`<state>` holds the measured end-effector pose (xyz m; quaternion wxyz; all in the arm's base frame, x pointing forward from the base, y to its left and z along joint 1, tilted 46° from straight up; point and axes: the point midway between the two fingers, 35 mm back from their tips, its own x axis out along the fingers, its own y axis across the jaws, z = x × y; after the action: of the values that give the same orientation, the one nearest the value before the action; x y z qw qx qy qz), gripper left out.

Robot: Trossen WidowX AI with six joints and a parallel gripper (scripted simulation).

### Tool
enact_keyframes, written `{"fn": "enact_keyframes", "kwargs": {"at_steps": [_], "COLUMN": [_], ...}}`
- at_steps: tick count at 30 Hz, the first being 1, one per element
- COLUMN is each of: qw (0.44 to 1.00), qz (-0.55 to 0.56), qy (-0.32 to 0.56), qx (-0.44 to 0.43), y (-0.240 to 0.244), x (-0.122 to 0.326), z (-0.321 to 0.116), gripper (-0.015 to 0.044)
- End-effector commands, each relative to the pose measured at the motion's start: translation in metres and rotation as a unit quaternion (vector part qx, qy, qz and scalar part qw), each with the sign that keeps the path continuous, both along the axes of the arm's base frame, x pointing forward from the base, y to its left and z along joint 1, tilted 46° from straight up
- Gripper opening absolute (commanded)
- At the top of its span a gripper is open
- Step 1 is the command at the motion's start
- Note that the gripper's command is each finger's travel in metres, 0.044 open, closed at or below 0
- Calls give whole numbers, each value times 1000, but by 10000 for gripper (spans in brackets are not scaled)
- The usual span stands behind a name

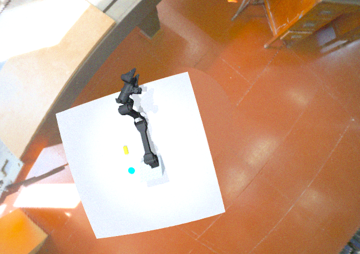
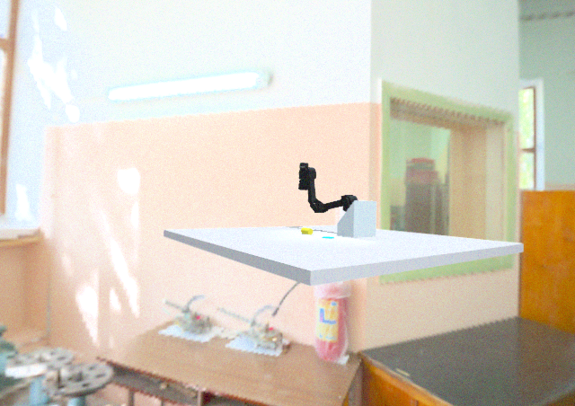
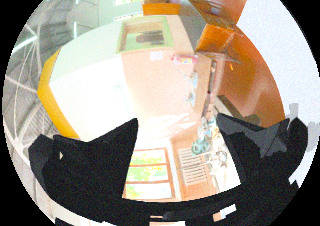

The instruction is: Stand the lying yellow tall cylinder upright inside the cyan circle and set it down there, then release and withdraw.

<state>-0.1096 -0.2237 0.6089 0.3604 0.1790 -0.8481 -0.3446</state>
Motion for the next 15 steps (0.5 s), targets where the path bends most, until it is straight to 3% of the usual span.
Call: {"fn": "enact_keyframes", "kwargs": {"at_steps": [1, 4, 15], "qw": [1000, 999, 957], "qz": [0, -1, -16], "qy": [1, 14, 108], "qx": [-4, -53, -270], "y": [2, 25, 150], "x": [0, -1, 17], "z": [1, 17, 73], "gripper": [374, 309, 309]}}
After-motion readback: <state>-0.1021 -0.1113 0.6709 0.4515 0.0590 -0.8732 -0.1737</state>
